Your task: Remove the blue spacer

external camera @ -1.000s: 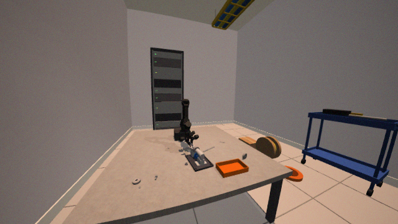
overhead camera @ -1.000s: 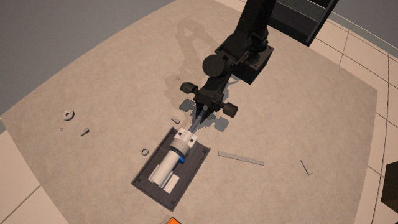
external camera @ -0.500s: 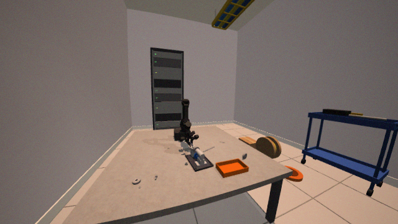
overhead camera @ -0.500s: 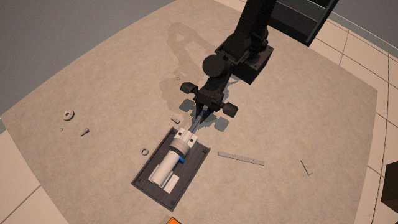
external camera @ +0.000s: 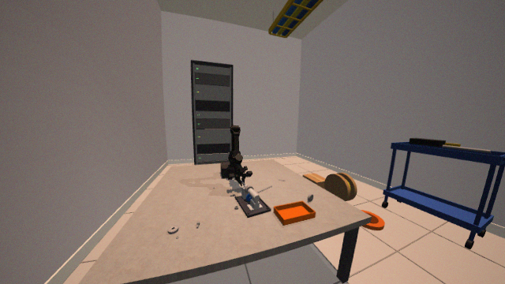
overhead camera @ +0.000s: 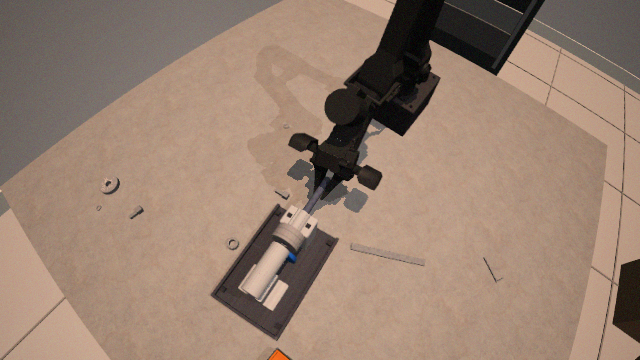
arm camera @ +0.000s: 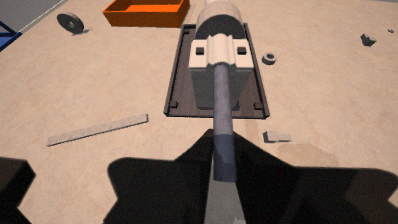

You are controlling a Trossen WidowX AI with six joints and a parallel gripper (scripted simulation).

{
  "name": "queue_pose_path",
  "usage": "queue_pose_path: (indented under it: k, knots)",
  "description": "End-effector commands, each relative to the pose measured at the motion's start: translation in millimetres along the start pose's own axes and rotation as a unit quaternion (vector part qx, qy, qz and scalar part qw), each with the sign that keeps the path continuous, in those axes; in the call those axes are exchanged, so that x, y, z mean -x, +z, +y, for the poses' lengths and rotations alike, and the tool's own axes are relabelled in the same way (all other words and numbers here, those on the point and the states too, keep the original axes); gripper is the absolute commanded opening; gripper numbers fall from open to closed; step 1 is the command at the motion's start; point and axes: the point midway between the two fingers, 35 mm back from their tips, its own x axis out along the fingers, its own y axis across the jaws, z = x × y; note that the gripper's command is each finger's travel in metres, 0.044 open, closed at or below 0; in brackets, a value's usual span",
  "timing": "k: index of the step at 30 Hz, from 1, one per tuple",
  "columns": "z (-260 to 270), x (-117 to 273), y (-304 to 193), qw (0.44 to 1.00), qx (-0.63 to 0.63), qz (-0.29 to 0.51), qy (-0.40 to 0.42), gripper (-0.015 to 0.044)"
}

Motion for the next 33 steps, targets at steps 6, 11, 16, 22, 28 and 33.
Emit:
queue_pose_path:
  k: [6,11,16,22,28,33]
  knots:
    - [0.1,-2.4,3.6,1.000,0.001,-0.001,0.001,0.0000]
    - [0.0,-3.4,4.9,1.000,0.001,-0.001,0.001,0.0000]
    - [0.0,-4.5,6.1,1.000,0.001,-0.002,0.001,0.0000]
    - [0.0,-5.8,7.5,1.000,0.001,-0.002,0.001,0.0000]
    - [0.0,-7.1,8.9,1.000,0.001,-0.002,0.001,0.0000]
    - [0.0,-8.3,10.0,1.000,0.001,-0.002,0.001,0.0000]
